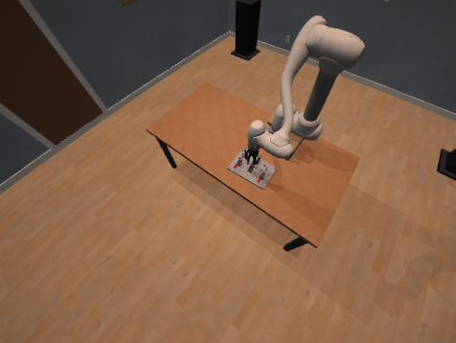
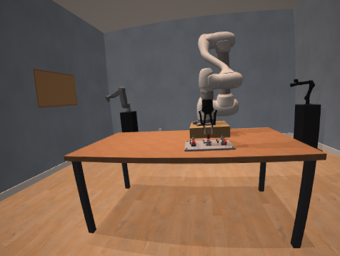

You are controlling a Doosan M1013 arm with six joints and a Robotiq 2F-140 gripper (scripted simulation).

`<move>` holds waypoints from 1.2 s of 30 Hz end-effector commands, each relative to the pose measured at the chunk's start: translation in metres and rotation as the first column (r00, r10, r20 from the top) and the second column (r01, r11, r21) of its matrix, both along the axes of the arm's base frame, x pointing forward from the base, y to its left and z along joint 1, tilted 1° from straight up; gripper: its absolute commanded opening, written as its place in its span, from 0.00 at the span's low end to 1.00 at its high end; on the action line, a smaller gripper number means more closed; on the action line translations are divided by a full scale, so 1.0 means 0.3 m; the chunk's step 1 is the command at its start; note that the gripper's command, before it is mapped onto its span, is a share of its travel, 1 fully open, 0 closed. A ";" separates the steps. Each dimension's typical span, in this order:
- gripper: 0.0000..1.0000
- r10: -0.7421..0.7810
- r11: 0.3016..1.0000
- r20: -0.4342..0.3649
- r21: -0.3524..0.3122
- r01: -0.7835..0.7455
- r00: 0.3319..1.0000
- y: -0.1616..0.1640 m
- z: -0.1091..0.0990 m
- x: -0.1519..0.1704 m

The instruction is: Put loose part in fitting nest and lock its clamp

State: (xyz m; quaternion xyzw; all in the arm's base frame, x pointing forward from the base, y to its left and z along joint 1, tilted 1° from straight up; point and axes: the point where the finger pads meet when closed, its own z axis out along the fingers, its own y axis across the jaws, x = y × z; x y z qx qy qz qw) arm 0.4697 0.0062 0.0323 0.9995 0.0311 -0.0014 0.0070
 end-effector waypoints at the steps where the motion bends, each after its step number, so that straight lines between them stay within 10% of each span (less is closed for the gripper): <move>1: 0.35 0.000 1.000 0.000 0.000 0.000 1.000 0.000 -0.007 0.000; 36: 0.35 0.000 1.000 0.000 0.000 0.000 1.000 -0.001 -0.120 0.000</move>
